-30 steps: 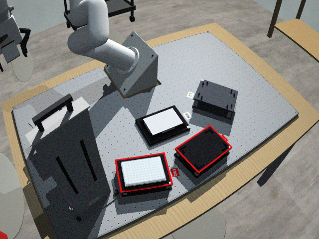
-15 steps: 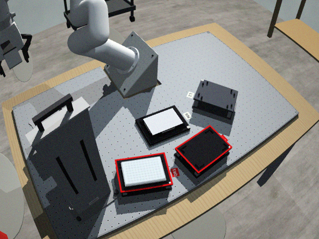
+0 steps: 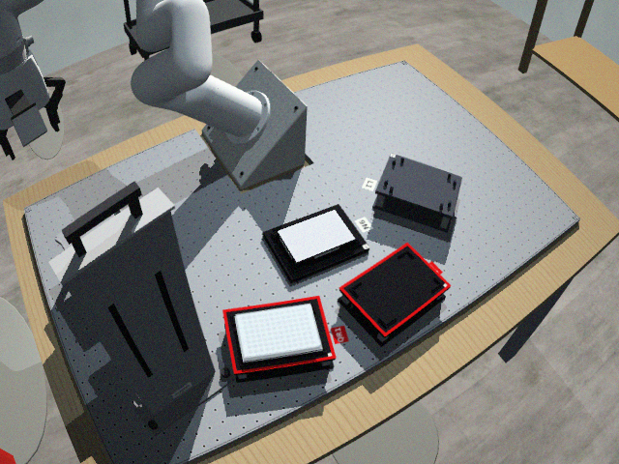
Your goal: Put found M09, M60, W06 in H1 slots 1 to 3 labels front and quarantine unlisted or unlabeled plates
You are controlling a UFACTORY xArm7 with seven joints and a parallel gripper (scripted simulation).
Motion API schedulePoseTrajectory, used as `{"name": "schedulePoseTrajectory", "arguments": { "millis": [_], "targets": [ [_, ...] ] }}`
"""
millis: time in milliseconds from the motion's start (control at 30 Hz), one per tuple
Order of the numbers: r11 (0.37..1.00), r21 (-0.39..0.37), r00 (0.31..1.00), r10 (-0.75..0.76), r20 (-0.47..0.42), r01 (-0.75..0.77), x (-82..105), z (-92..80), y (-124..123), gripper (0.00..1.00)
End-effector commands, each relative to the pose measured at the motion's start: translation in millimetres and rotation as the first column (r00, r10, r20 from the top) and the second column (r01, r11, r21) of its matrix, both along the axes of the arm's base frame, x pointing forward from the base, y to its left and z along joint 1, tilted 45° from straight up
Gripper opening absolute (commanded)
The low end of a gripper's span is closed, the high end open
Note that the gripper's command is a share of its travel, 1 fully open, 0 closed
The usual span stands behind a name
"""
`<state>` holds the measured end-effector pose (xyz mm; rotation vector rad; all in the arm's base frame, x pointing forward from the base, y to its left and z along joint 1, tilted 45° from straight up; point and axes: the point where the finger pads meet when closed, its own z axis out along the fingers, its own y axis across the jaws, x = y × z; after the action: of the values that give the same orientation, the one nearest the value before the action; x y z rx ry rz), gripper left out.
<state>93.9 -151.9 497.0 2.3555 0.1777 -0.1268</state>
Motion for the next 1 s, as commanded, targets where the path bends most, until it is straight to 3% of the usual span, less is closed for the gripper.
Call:
{"name": "schedulePoseTrajectory", "arguments": {
  "millis": [0, 967],
  "targets": [
    [1.000, -0.004, 1.000, 0.001, 0.002, -0.001, 0.1, -2.8, -4, 1.00],
    [1.000, -0.004, 1.000, 0.001, 0.002, -0.001, -1.7, -34.6, -36, 1.00]
  ]
}}
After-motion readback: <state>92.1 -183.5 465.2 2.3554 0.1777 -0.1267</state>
